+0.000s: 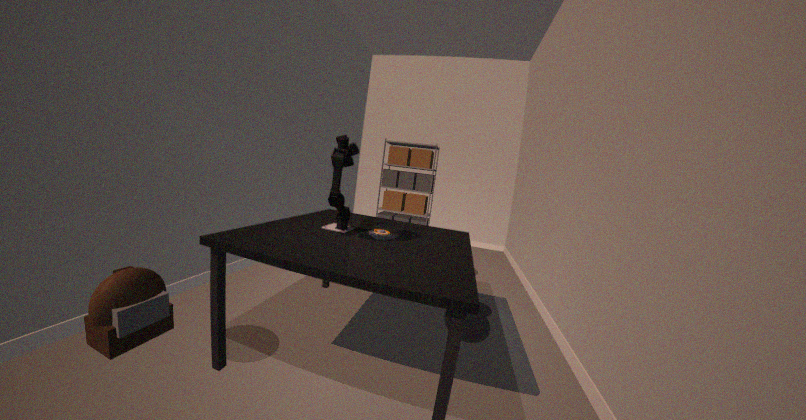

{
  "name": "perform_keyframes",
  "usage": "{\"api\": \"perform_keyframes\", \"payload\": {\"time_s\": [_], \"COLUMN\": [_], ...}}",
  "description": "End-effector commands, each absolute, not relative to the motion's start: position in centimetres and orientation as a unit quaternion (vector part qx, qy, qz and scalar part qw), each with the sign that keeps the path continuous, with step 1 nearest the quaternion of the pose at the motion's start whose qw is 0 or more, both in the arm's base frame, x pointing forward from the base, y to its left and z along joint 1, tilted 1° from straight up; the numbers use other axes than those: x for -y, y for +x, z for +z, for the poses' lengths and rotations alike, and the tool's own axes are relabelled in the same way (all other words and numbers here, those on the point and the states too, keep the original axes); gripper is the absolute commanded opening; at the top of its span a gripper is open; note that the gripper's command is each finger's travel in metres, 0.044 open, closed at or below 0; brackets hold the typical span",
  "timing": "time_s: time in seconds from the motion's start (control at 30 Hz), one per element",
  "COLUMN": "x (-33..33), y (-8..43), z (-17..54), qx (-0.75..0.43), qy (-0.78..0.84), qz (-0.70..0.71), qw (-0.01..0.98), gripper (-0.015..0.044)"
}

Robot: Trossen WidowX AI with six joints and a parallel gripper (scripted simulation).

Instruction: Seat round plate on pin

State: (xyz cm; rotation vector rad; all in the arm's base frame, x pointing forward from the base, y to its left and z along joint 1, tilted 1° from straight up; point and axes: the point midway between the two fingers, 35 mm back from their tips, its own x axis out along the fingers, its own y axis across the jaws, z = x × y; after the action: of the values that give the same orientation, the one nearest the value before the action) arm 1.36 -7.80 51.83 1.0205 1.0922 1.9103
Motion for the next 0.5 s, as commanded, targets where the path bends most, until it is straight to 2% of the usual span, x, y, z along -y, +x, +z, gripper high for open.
{"api": "perform_keyframes", "payload": {"time_s": [0.0,0.2,0.3,0.47], "x": [7.5,-1.3,-3.7,-10.8], "y": [1.2,-1.5,-1.4,1.0], "z": [51.8,50.5,49.9,46.6], "qx": [-0.420,-0.377,-0.369,-0.357], "qy": [0.393,0.332,0.312,0.236], "qz": [0.736,0.674,0.652,0.559], "qw": [0.357,0.541,0.584,0.710], "gripper": [0.0374,0.0216,0.0137,0.0006]}}
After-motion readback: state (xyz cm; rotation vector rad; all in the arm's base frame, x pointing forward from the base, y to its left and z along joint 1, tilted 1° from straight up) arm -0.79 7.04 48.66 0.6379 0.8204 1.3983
